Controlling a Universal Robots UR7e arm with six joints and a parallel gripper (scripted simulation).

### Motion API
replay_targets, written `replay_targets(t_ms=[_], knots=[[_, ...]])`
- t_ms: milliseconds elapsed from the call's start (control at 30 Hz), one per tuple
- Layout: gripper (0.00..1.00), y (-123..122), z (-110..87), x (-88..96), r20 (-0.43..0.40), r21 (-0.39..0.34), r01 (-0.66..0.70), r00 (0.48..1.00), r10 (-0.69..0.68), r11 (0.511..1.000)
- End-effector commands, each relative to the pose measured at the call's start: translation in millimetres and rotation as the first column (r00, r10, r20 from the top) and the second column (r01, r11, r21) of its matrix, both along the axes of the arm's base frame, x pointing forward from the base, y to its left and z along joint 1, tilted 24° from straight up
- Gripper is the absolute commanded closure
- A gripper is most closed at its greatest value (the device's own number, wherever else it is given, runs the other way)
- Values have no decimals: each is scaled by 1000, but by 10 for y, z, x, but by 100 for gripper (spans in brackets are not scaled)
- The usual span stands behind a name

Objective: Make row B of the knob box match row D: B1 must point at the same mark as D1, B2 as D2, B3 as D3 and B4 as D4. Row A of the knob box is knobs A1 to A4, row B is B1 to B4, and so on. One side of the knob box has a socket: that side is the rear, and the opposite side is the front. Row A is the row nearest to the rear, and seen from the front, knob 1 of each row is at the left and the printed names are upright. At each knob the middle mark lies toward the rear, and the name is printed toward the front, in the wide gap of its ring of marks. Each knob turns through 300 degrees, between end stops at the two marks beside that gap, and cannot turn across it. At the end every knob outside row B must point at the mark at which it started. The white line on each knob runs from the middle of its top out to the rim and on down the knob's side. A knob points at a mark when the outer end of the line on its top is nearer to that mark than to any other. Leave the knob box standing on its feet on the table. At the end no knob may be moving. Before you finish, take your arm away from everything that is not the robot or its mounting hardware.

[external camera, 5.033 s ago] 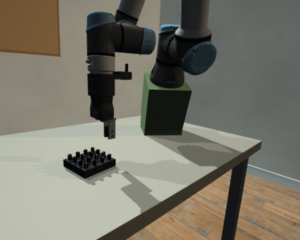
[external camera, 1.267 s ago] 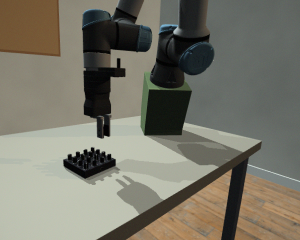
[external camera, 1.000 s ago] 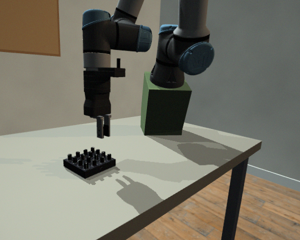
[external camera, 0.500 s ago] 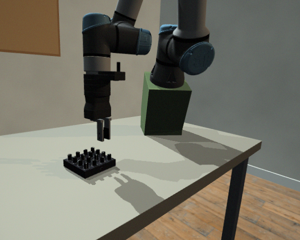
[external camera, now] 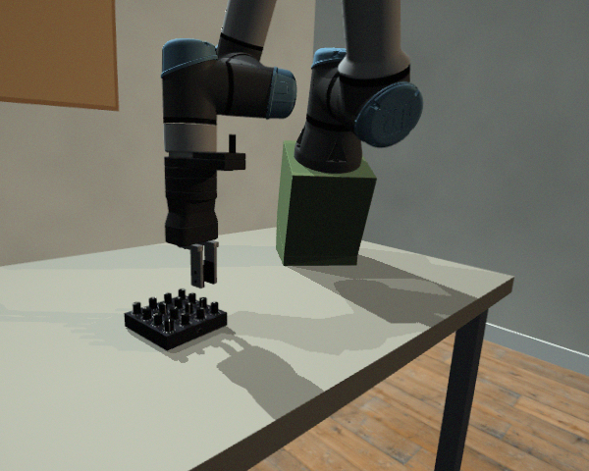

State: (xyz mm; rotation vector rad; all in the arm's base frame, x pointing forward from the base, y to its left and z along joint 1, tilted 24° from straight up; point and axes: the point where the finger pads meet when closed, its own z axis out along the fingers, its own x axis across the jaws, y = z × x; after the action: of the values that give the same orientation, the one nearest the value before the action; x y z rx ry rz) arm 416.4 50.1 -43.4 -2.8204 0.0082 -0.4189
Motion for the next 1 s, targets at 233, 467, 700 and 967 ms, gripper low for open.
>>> replay_targets(t_ms=[233,467,700,967], knots=[[54,20,-106,65,7,-5,1,1000,-1,1000],[54,32,-145,75,6,-4,1,1000,-1,1000],[54,31,-155,74,6,-4,2,1000,-2,1000],[54,30,-151,76,7,-5,2,1000,-2,1000]])
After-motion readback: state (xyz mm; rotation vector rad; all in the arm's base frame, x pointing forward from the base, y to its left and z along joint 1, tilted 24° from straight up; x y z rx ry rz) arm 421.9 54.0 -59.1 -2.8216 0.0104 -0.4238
